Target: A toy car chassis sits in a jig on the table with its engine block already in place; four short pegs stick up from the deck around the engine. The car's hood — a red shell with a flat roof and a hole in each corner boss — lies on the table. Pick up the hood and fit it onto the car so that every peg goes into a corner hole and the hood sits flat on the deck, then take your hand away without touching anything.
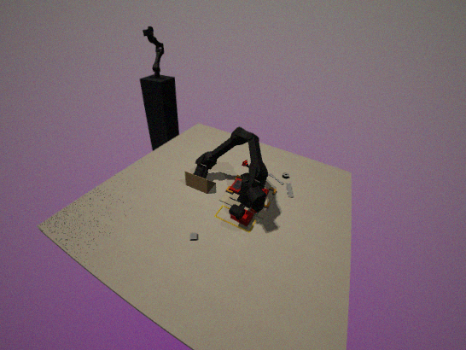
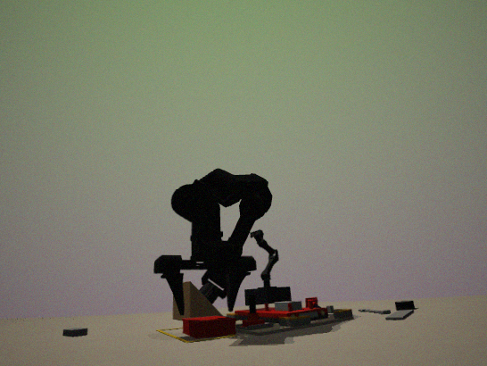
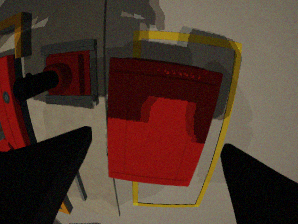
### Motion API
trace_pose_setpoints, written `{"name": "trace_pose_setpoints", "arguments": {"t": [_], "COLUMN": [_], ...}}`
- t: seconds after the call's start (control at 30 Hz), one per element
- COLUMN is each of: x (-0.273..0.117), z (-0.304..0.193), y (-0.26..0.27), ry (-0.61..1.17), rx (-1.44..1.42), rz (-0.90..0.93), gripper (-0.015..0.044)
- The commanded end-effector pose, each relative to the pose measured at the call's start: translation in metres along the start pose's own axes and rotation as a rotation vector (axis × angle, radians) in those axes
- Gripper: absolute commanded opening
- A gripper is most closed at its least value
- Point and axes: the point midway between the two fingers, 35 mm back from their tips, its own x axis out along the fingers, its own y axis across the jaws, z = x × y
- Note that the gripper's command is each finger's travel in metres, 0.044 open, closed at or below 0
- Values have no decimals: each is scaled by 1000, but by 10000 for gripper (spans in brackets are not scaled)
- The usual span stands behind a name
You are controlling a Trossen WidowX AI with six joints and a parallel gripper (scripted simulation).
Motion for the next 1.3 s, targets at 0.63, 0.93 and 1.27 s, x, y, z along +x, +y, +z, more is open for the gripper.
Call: {"name": "trace_pose_setpoints", "arguments": {"t": [0.63,0.93,1.27], "x": [11,16,21], "z": [0,0,0], "y": [1,1,1], "ry": [-3,-3,-3], "rx": [3,3,3], "rz": [3,3,3], "gripper": [440,440,440]}}
